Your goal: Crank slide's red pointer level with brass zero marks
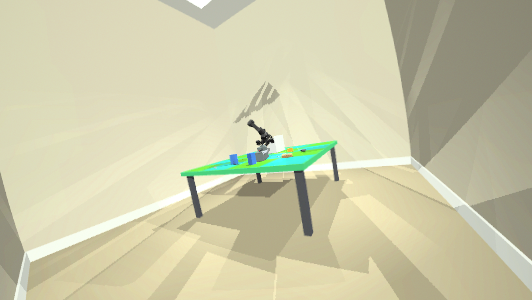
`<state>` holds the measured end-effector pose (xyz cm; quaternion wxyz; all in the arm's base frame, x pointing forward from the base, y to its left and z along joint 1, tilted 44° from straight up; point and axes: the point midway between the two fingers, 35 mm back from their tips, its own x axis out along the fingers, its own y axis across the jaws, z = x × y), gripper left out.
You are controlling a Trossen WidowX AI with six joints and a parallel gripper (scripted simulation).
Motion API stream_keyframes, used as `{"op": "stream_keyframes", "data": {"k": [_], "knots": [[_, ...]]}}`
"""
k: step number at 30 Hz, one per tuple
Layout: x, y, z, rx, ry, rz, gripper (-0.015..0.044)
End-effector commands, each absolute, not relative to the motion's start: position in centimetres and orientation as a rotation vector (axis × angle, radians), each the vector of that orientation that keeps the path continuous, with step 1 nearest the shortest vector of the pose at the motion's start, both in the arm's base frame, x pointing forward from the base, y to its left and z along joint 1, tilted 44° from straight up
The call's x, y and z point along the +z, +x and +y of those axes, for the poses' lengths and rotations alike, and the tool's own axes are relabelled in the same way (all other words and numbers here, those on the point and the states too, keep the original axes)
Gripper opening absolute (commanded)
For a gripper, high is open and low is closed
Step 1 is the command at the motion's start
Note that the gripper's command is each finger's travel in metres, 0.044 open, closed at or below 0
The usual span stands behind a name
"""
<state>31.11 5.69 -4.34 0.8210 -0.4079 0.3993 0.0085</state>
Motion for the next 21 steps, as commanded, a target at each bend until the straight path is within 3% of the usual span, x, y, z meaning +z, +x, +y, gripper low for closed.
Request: {"op": "stream_keyframes", "data": {"k": [1,21], "knots": [[-5.2,30.8,6.0,0.042,-0.866,0.862,0.0],[-6.7,30.5,5.7,0.042,-0.866,0.862,0.0]]}}
